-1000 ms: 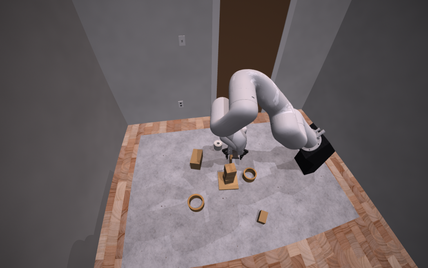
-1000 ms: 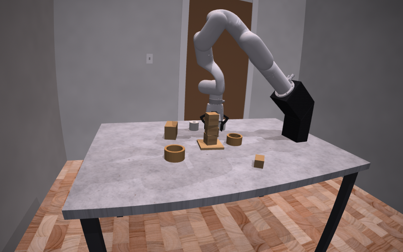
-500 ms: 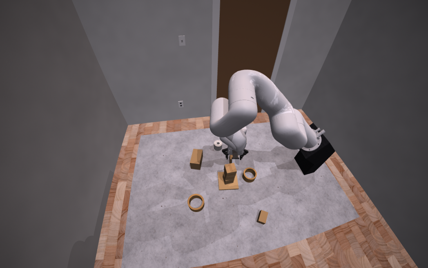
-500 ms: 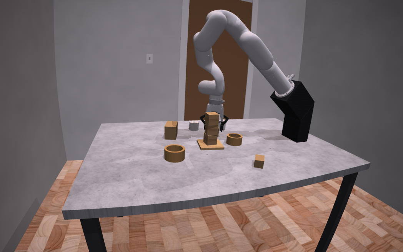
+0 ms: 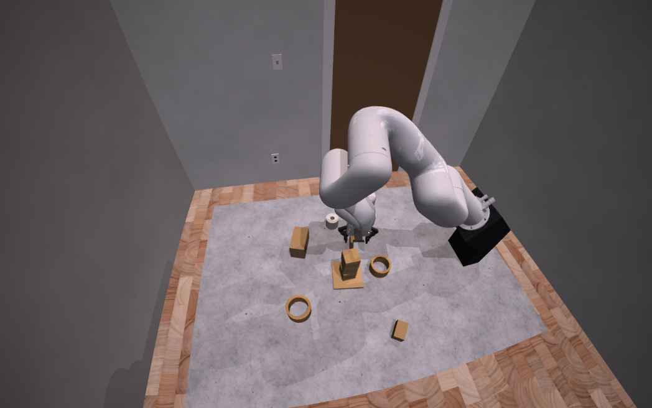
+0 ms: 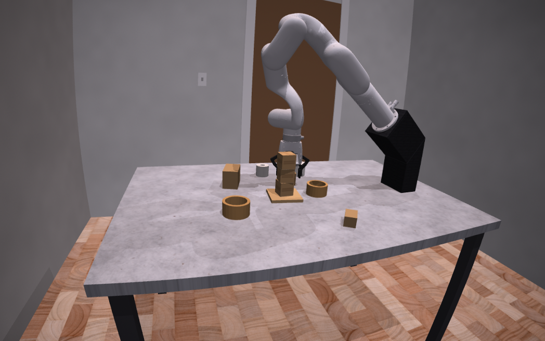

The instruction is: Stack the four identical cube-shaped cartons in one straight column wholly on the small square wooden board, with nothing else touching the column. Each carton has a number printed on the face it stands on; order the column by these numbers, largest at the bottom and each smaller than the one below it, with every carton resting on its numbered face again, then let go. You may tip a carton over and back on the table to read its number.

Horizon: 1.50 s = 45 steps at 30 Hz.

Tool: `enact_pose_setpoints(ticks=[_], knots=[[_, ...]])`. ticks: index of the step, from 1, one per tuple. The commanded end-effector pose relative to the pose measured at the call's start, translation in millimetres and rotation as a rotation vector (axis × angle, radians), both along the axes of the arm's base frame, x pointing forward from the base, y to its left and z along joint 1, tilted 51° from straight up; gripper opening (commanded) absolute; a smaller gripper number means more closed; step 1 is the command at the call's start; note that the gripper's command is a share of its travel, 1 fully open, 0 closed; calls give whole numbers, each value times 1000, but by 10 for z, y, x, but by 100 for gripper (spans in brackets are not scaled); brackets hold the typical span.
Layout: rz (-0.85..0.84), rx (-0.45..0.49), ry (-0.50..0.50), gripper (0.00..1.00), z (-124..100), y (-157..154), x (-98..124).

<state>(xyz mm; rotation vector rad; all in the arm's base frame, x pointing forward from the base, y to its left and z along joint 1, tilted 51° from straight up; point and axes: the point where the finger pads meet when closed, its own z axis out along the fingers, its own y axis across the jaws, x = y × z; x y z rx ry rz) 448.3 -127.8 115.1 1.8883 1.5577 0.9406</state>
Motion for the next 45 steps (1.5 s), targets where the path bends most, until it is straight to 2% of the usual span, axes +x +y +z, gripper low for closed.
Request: enact_pose_setpoints(ticks=[1,5,6,45], knots=[[-1,-1,-1,100,5,-3,0],[-1,-1,-1,100,5,-3,0],[-1,-1,-1,0,5,-3,0],[0,0,-1,0,10,-3,-6]])
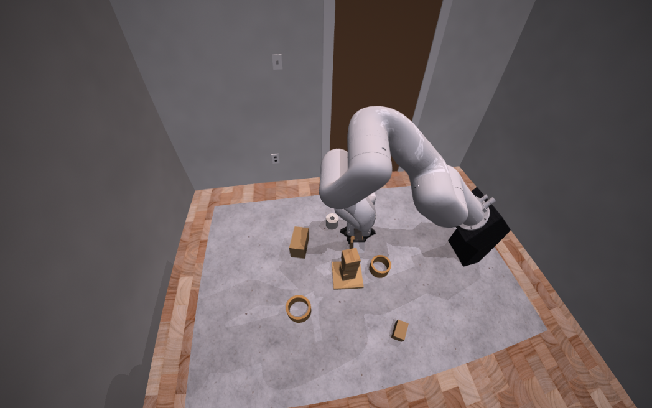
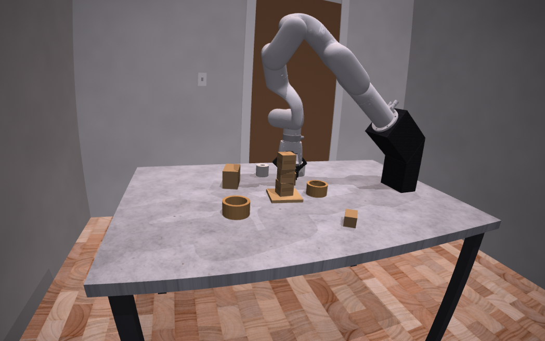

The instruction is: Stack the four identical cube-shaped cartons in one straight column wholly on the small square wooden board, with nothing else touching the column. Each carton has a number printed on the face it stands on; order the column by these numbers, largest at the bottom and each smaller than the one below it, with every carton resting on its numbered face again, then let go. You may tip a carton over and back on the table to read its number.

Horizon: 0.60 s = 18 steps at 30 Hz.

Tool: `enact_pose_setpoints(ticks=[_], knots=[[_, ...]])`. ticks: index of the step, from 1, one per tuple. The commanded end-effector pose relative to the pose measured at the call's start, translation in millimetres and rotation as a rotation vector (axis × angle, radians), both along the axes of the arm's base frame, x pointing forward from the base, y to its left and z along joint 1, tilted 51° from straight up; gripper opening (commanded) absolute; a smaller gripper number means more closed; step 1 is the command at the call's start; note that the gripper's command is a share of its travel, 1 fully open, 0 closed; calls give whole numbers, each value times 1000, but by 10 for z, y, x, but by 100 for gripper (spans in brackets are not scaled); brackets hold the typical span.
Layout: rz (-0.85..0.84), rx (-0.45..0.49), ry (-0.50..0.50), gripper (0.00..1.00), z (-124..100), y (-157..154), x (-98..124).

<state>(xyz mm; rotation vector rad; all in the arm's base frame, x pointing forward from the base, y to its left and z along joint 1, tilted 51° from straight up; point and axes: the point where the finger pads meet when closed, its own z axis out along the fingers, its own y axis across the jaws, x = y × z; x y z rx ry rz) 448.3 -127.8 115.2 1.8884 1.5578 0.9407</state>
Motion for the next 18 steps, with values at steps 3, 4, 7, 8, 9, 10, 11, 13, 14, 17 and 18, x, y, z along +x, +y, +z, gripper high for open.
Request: enact_pose_setpoints(ticks=[3,4,7,8,9,10,11,13,14,17,18], knots=[[0,0,-1,0,30,-3,-28],[0,0,-1,0,41,-4,-41],[0,0,-1,0,90,-5,-101],[0,0,-1,0,111,-5,-128],[0,0,-1,0,135,-6,-158],[0,0,-1,0,161,-7,-193],[0,0,-1,0,188,-8,-231],[-1,-1,-1,0,248,-11,-316],[-1,-1,-1,0,248,-11,-316],[0,0,-2,0,313,-15,-387],[1,1,-2,0,347,-17,-426]])
